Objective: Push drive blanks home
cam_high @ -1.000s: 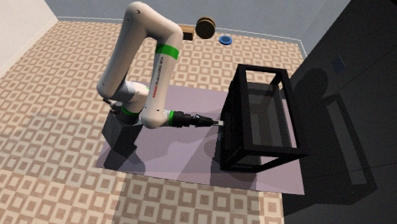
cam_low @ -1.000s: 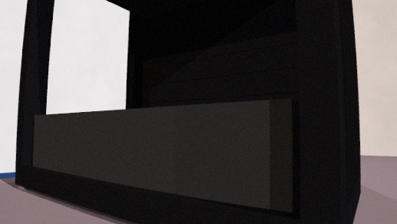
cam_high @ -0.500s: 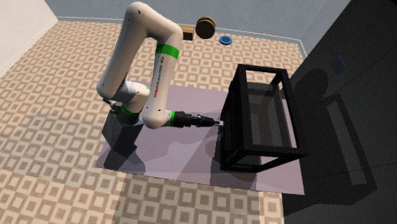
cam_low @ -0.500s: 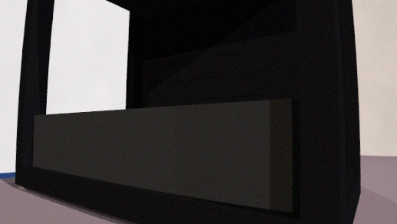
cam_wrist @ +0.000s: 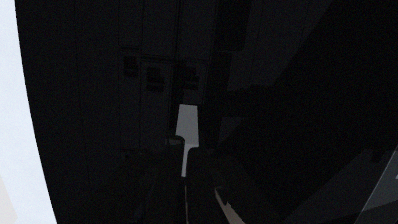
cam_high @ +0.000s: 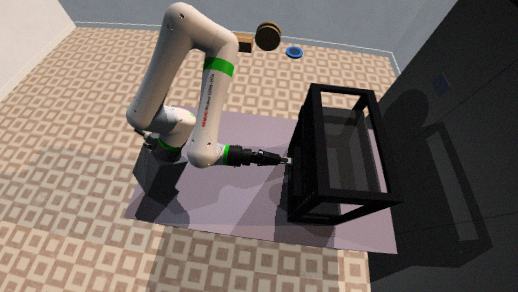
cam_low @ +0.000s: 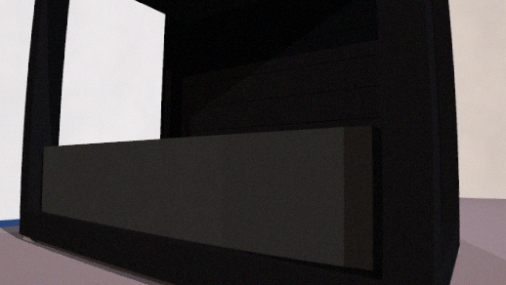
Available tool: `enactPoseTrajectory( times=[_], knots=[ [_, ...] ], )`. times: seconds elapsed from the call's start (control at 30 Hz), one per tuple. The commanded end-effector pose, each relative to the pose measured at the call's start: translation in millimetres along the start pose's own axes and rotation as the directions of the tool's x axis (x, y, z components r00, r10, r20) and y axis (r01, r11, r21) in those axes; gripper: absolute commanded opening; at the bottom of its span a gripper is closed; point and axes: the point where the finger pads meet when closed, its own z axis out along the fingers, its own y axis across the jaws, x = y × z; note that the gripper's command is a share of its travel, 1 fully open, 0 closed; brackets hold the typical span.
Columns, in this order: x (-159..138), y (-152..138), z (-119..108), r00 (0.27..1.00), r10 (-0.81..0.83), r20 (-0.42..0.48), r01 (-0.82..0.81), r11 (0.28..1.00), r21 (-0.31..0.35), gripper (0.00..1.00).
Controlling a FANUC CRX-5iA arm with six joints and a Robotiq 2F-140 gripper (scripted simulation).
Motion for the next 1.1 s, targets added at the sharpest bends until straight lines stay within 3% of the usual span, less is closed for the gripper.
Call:
enactPoseTrajectory(
  times=[0.0, 1.07],
  knots=[
    [-0.1, -0.2, 5.4, 1.000, -0.001, 0.001, 0.001, 1.000, 0.000, 0.00],
    [-0.2, -0.2, 11.6, 1.000, -0.001, 0.001, 0.001, 1.000, 0.000, 0.00]
  ],
)
